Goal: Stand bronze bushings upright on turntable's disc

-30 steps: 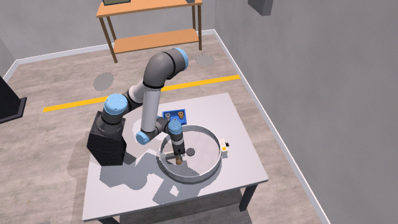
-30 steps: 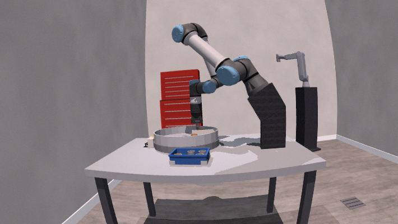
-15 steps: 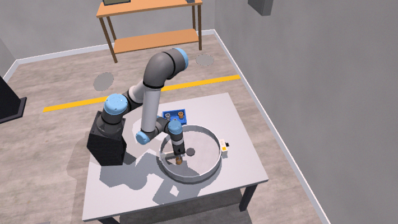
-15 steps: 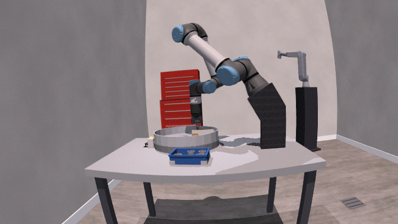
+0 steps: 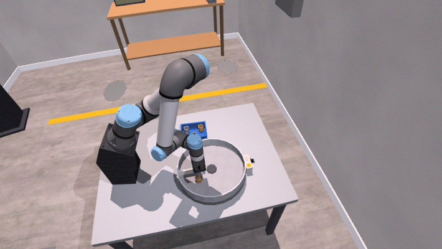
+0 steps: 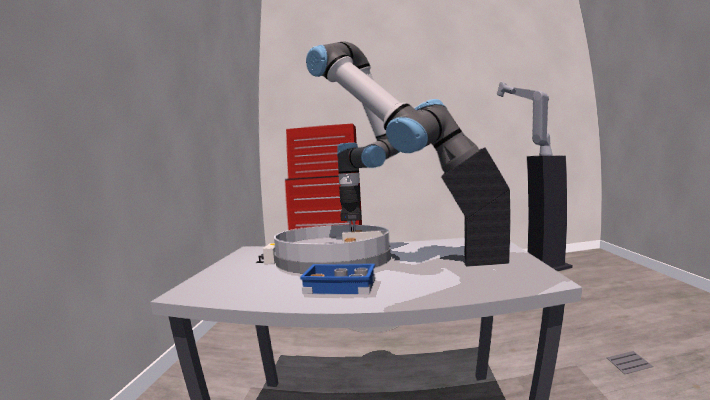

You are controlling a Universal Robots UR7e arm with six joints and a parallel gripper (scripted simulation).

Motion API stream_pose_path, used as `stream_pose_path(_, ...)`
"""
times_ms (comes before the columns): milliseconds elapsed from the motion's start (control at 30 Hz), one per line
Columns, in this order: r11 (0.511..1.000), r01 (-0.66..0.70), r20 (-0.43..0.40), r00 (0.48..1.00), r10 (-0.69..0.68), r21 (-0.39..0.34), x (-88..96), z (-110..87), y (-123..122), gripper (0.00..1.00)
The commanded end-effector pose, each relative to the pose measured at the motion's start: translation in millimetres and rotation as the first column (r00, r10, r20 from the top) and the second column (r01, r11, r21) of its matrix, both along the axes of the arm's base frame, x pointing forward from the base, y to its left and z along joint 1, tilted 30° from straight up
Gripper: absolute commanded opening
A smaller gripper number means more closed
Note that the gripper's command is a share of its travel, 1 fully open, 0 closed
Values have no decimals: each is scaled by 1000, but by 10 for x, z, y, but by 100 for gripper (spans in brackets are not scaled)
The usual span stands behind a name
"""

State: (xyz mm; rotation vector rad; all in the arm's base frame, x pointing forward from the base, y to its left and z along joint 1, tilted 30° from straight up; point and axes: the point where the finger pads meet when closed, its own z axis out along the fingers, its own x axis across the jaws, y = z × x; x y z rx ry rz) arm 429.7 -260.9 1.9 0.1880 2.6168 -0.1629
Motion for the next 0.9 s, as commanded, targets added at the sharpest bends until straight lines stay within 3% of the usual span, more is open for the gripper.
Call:
stream_pose_path(0,1000,0,2,1000,0,-3,25,-10,-16,0)
stream_pose_path(867,1000,0,1,1000,0,-2,32,-32,-18,0)
